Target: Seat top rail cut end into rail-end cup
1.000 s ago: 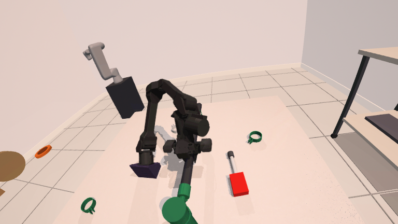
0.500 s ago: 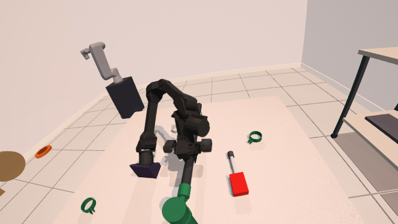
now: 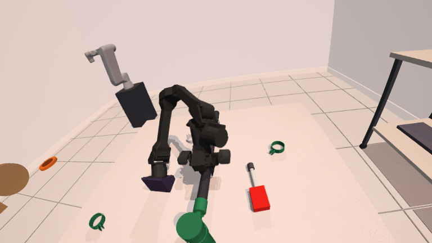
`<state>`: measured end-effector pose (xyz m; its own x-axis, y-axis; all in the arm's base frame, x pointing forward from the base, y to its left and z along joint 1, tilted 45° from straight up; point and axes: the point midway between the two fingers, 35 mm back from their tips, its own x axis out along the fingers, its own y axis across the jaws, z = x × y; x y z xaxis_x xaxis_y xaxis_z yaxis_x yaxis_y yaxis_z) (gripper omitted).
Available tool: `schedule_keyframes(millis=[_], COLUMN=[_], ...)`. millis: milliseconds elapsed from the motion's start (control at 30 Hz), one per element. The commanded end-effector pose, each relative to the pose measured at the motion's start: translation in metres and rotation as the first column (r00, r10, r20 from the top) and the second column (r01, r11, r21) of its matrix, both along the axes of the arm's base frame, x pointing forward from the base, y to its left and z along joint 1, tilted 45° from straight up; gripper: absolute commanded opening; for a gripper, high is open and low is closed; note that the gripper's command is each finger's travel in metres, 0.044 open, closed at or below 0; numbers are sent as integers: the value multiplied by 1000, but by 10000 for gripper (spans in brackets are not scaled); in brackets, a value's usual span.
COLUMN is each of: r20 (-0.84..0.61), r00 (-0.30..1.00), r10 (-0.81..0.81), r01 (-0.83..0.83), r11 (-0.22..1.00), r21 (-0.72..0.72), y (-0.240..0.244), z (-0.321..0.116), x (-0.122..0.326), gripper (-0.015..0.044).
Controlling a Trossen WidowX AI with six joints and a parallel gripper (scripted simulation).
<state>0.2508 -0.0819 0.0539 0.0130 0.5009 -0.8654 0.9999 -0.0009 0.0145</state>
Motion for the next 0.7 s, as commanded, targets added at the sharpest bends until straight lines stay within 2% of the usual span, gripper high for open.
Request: schedule_keyframes(millis=[0,667], r20=[8,0], r00=[1000,1000], r10=[-4,0], r01=[4,0], r11=[1000,1000], r21=[-13,0], y=[-6,-4], z=[1,-3], x=[1,0], gripper=[0,0])
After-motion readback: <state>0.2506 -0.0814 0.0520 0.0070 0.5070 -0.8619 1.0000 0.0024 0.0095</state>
